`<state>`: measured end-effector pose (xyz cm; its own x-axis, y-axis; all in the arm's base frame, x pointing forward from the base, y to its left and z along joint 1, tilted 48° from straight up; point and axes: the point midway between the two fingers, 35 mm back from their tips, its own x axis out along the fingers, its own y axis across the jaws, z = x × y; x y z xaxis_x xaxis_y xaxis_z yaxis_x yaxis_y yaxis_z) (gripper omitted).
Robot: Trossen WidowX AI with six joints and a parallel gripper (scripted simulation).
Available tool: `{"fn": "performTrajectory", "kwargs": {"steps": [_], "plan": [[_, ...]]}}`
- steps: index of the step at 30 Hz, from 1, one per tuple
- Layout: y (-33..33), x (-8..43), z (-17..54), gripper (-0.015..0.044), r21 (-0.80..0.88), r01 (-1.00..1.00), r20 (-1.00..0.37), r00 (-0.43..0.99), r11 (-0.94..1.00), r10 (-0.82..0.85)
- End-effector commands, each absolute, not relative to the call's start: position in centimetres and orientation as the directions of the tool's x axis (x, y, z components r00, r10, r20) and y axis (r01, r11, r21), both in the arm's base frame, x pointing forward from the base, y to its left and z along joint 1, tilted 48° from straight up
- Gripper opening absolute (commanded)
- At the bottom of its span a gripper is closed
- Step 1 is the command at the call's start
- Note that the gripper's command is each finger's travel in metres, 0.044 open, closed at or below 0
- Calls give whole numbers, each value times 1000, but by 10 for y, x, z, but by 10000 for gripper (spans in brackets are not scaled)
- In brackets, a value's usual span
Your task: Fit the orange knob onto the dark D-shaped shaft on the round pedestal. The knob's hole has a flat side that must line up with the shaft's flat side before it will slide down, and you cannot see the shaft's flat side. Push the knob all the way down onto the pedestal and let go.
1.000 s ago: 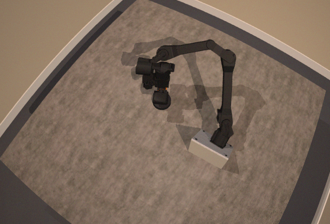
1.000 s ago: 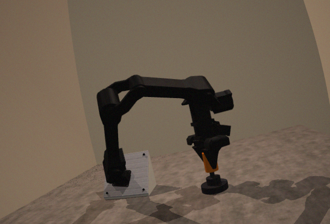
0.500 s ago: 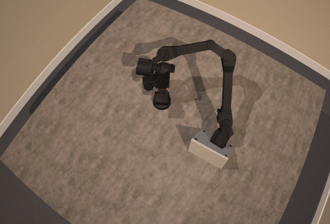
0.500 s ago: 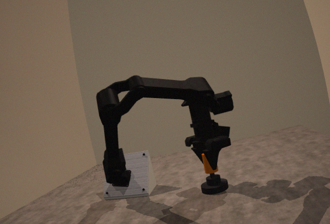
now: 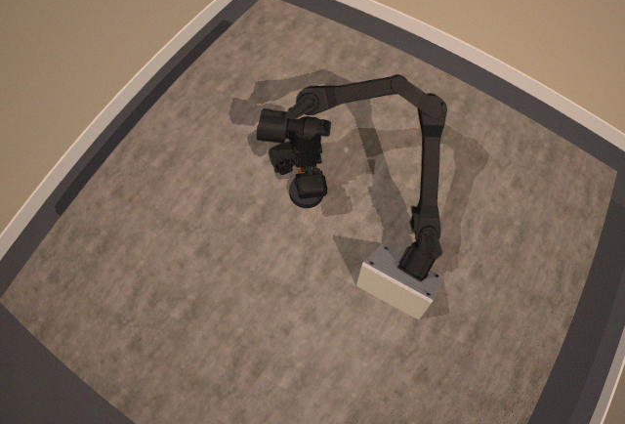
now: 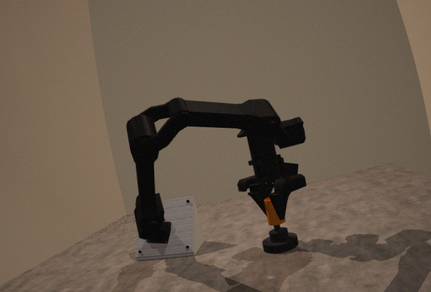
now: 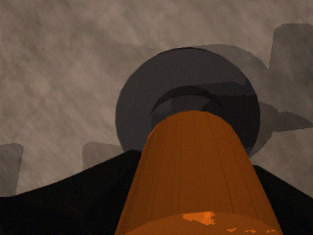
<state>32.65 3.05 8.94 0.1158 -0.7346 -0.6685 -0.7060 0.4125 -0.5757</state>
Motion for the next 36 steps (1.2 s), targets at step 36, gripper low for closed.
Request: {"fn": "performTrajectory", "kwargs": {"steps": [36], "plan": [[15,327,75,0,-562,-728,-668,117,394,-735]]}}
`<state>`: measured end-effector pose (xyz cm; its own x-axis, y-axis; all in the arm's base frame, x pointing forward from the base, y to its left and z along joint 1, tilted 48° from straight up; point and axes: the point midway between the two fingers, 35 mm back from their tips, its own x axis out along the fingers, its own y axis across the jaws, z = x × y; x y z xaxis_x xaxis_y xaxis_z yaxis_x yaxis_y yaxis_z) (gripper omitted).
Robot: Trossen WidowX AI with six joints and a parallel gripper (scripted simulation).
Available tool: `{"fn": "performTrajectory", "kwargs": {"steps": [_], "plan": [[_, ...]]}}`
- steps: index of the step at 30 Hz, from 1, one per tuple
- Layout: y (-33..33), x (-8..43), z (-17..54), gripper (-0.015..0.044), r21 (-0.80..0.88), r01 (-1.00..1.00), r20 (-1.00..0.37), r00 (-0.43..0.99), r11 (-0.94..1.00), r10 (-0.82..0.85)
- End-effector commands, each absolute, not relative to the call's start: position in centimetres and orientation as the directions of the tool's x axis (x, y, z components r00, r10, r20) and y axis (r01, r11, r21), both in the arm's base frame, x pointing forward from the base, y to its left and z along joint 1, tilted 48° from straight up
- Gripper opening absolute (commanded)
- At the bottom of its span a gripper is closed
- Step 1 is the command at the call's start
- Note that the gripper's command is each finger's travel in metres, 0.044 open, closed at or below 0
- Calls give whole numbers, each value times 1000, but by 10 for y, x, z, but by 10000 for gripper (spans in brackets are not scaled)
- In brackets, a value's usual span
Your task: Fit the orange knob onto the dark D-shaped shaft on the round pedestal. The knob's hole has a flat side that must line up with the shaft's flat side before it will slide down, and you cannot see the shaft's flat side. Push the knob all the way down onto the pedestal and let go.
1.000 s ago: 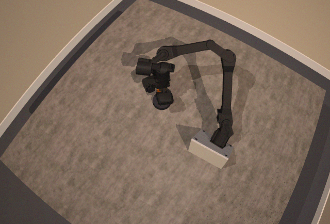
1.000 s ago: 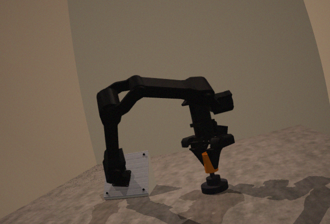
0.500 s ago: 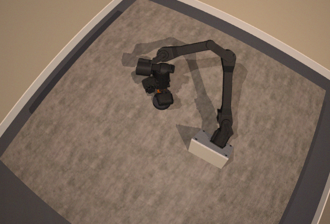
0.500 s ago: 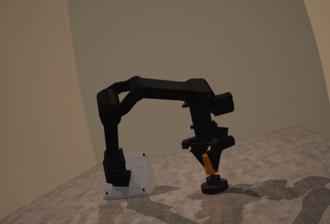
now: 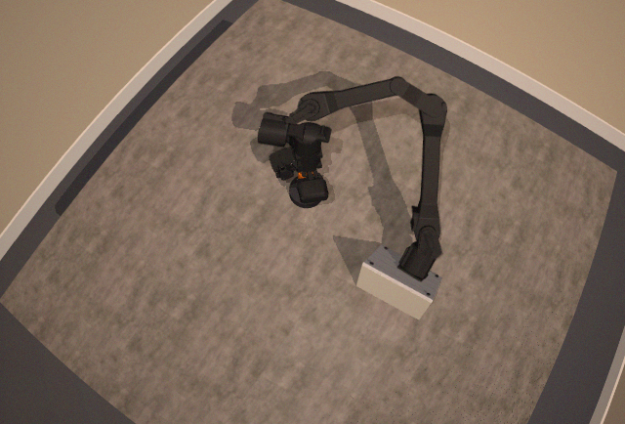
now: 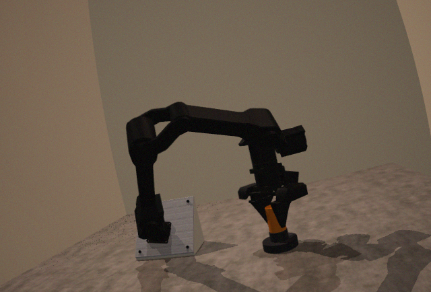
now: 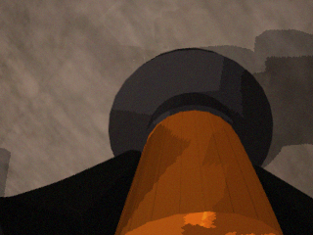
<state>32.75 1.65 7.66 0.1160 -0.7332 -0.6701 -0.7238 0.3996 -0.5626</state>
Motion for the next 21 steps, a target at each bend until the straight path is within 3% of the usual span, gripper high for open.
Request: {"fn": "performTrajectory", "kwargs": {"steps": [1,7,21], "plan": [[17,327,77,0,-563,-724,-670,116,400,-733],[17,327,77,0,-563,-724,-670,116,400,-733],[17,327,77,368,-563,-724,-670,116,400,-733]]}}
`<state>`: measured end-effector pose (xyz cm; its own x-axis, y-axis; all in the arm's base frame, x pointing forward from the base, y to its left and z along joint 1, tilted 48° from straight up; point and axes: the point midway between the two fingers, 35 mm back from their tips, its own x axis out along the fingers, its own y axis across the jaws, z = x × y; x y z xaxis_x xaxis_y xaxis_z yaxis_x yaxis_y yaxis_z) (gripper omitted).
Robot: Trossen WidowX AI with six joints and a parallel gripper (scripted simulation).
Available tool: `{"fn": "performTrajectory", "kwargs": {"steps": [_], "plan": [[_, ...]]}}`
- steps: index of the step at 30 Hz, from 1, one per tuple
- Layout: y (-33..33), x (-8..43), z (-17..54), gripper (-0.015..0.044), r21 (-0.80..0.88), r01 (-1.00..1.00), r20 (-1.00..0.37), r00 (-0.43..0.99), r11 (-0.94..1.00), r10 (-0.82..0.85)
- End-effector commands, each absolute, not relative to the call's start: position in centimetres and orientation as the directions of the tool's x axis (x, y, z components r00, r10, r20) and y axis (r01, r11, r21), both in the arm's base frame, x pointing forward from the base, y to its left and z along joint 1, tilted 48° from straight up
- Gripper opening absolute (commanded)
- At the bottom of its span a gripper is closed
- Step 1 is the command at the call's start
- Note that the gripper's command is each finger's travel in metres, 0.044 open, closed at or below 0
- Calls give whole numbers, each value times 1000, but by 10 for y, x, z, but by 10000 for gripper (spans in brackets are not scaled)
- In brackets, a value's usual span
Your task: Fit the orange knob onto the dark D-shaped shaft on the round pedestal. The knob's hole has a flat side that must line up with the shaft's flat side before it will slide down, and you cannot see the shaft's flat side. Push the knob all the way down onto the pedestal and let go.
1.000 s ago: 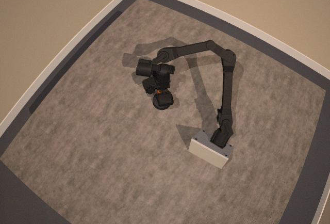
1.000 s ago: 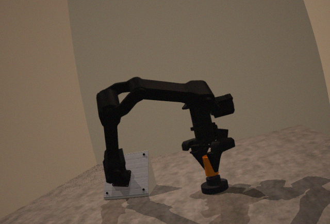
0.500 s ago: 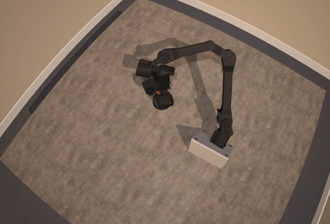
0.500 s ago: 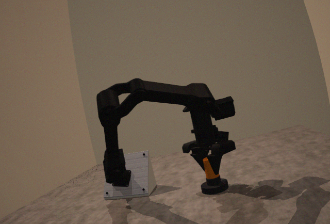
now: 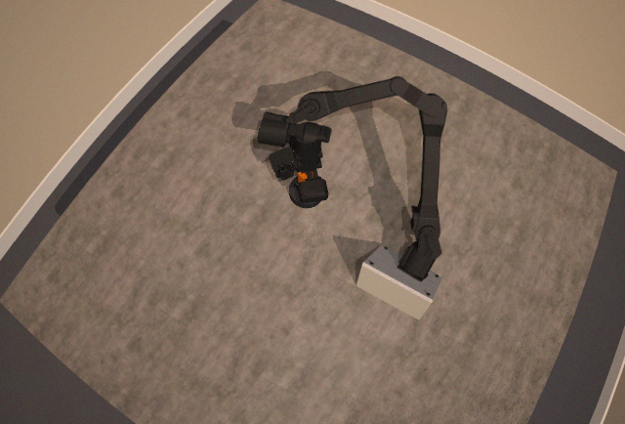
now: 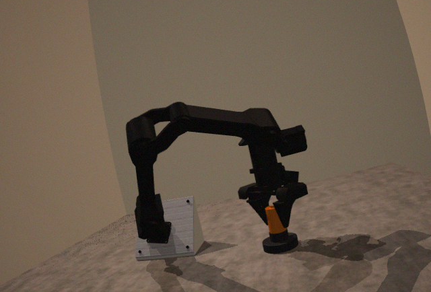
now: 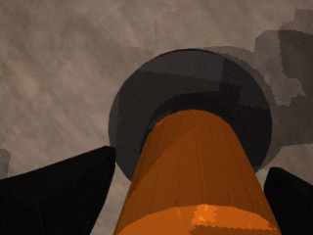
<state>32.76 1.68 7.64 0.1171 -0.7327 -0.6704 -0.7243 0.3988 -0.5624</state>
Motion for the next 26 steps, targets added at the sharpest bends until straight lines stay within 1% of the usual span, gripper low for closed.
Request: {"fn": "performTrajectory", "kwargs": {"steps": [1,3,9,17,26], "plan": [[17,327,77,394,-563,-724,-670,116,400,-733],[17,327,77,440,-563,-724,-670,116,400,-733],[18,328,78,440,-562,-724,-670,117,399,-733],[85,316,138,440,-563,-731,-677,140,386,-723],[88,319,139,440,-563,-731,-677,141,385,-723]]}}
